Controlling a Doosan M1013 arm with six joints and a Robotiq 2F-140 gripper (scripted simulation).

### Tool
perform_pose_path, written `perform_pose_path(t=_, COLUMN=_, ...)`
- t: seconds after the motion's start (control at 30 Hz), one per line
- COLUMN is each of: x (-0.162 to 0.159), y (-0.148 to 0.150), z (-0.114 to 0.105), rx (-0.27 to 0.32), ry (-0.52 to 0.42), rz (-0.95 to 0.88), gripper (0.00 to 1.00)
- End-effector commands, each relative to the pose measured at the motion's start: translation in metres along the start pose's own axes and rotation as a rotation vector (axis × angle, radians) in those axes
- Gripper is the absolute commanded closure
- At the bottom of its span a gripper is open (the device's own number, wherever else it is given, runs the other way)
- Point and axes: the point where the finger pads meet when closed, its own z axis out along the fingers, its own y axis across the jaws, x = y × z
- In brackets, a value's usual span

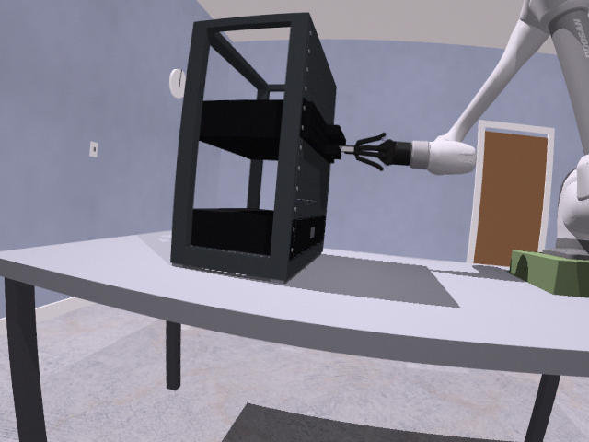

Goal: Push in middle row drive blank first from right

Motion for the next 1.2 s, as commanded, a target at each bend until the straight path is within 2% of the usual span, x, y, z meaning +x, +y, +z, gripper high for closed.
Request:
perform_pose_path(t=0.0, x=0.000, y=0.000, z=-0.008, rx=0.000, ry=0.000, rz=0.000, gripper=1.00)
perform_pose_path(t=0.2, x=0.000, y=0.000, z=-0.041, rx=0.000, ry=0.000, rz=0.000, gripper=1.00)
perform_pose_path(t=0.27, x=0.000, y=0.000, z=-0.041, rx=0.000, ry=0.000, rz=0.000, gripper=1.00)
perform_pose_path(t=0.4, x=0.000, y=0.000, z=-0.064, rx=0.000, ry=0.000, rz=0.000, gripper=1.00)
perform_pose_path(t=0.53, x=0.000, y=0.000, z=-0.076, rx=0.000, ry=0.000, rz=0.000, gripper=1.00)
perform_pose_path(t=1.17, x=0.000, y=0.000, z=-0.079, rx=0.000, ry=0.000, rz=0.000, gripper=1.00)
